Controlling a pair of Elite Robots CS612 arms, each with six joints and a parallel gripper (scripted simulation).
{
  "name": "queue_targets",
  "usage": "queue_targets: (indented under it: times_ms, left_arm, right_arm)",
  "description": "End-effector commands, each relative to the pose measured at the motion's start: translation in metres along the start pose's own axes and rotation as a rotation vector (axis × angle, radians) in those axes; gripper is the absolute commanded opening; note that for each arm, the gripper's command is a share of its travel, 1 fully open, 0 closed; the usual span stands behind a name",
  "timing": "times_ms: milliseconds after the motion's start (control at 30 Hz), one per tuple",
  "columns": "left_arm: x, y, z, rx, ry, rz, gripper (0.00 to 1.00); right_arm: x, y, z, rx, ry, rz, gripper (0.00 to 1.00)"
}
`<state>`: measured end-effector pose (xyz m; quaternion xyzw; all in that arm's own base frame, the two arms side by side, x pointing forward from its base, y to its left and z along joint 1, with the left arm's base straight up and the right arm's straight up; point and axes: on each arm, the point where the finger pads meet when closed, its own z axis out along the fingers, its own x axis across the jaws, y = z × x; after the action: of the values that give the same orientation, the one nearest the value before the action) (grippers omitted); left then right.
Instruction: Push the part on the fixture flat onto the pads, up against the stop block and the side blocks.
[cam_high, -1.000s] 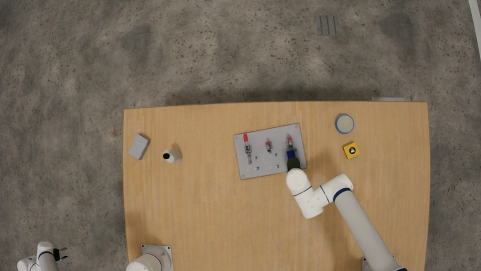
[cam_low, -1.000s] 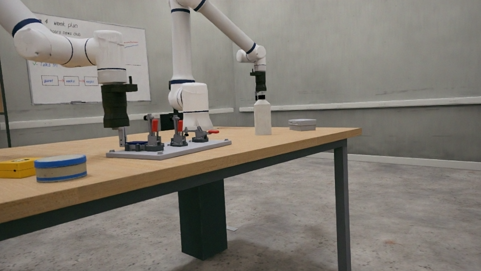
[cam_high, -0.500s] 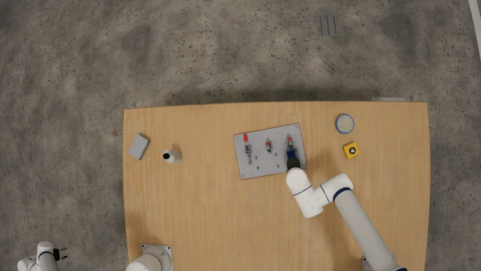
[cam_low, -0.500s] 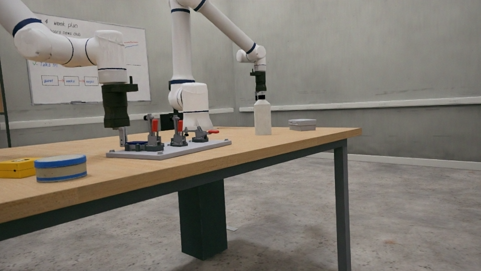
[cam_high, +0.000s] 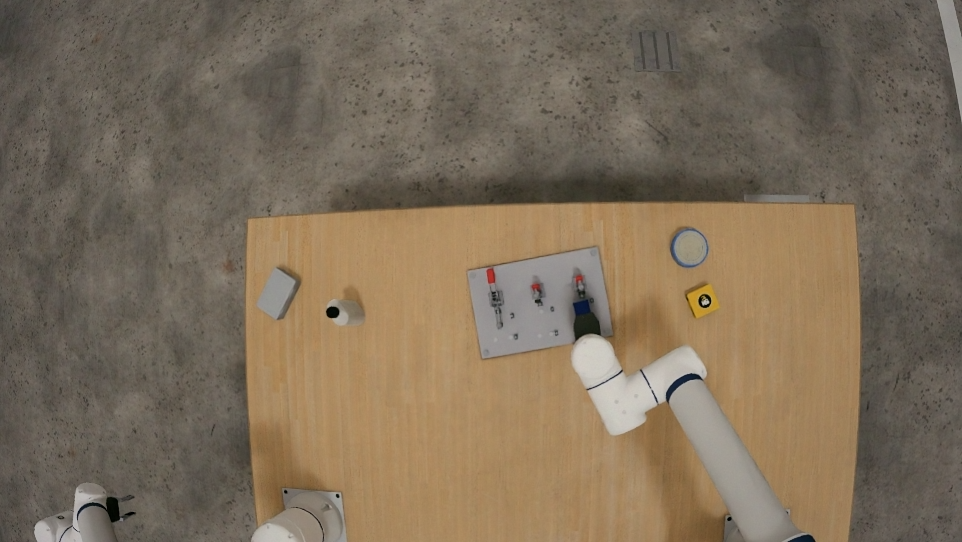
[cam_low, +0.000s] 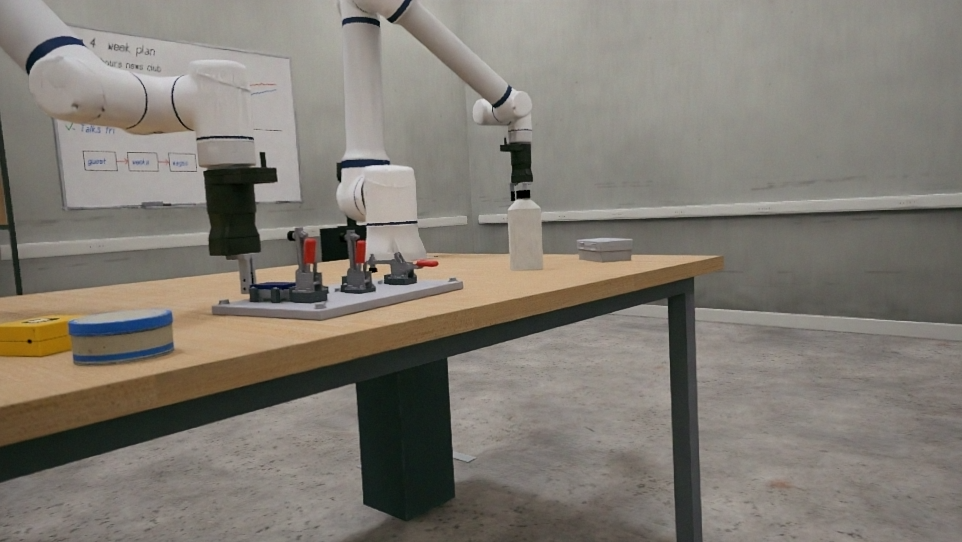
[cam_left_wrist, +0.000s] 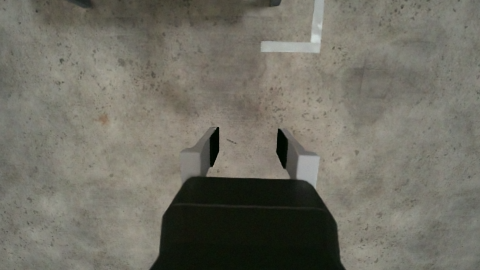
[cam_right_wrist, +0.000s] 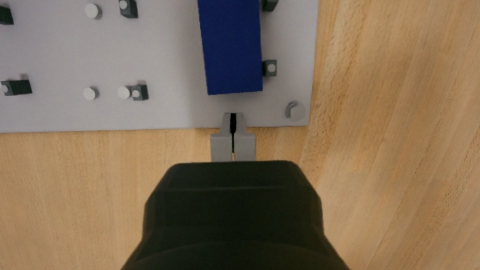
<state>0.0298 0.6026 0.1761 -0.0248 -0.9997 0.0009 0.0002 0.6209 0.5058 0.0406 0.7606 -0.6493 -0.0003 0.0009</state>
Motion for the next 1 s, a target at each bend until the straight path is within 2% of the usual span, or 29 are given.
queue_targets:
  times_ms: [0,967]
  left_arm:
    - [-0.0002,0.0007,-0.0009,-0.002,0.000,0.000,1.00]
    - [-0.0002,0.0007,-0.0009,-0.002,0.000,0.000,1.00]
  right_arm:
    - [-0.0003,-0.0025,-0.0011,0.002,-0.001,0.000,0.00]
    - [-0.0003,-0.0065,-0.0011,0.002,-0.001,0.000,0.00]
